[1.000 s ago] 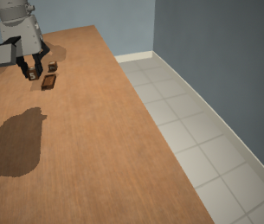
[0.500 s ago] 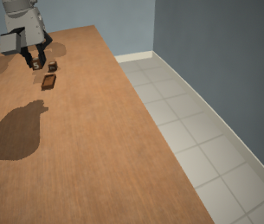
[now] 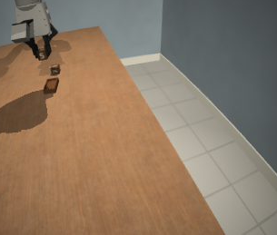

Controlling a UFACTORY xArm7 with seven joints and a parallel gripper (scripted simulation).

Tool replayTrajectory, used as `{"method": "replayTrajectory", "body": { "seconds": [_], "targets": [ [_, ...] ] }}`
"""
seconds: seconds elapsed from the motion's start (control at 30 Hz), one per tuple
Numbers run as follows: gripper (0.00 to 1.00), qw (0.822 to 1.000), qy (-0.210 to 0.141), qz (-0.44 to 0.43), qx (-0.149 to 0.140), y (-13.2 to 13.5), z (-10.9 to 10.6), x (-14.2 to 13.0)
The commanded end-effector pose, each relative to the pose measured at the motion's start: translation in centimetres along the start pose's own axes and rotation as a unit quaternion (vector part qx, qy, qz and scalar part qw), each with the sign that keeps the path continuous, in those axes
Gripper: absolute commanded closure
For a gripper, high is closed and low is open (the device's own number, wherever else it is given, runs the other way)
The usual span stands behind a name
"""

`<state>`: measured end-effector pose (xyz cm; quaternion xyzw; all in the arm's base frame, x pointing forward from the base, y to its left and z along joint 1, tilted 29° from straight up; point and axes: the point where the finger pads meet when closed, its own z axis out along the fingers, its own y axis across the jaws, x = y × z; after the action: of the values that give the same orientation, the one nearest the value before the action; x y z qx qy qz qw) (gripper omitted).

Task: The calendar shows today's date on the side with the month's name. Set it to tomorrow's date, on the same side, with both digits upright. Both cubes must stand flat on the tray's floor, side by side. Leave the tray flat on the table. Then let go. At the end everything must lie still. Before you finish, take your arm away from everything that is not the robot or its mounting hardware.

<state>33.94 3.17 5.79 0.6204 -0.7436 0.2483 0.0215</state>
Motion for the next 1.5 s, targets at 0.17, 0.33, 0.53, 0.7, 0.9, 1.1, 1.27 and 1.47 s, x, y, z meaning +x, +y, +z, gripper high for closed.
{"method": "replayTrajectory", "body": {
  "seconds": [0.17, 0.33, 0.53, 0.7, 0.9, 1.1, 1.27, 1.47],
  "targets": [
    [0.71, 1.000, 0.000, -0.001, 0.000, -0.1, 0.0, -0.2],
    [0.71, 1.000, 0.000, -0.001, 0.000, -0.1, 0.6, -0.2],
    [0.71, 1.000, 0.000, -0.001, 0.000, -0.1, 2.2, -0.2],
    [0.71, 1.000, 0.000, -0.001, 0.000, -0.1, 3.2, -0.2],
    [0.71, 1.000, 0.000, -0.001, 0.000, -0.1, 5.0, -0.2],
    [0.71, 1.000, 0.000, -0.001, 0.000, -0.1, 6.1, -0.2],
    [0.71, 1.000, 0.000, -0.001, 0.000, -0.1, 6.3, -0.2],
    [0.71, 1.000, 0.000, -0.001, 0.000, -0.1, 6.4, -0.2]
  ]
}}
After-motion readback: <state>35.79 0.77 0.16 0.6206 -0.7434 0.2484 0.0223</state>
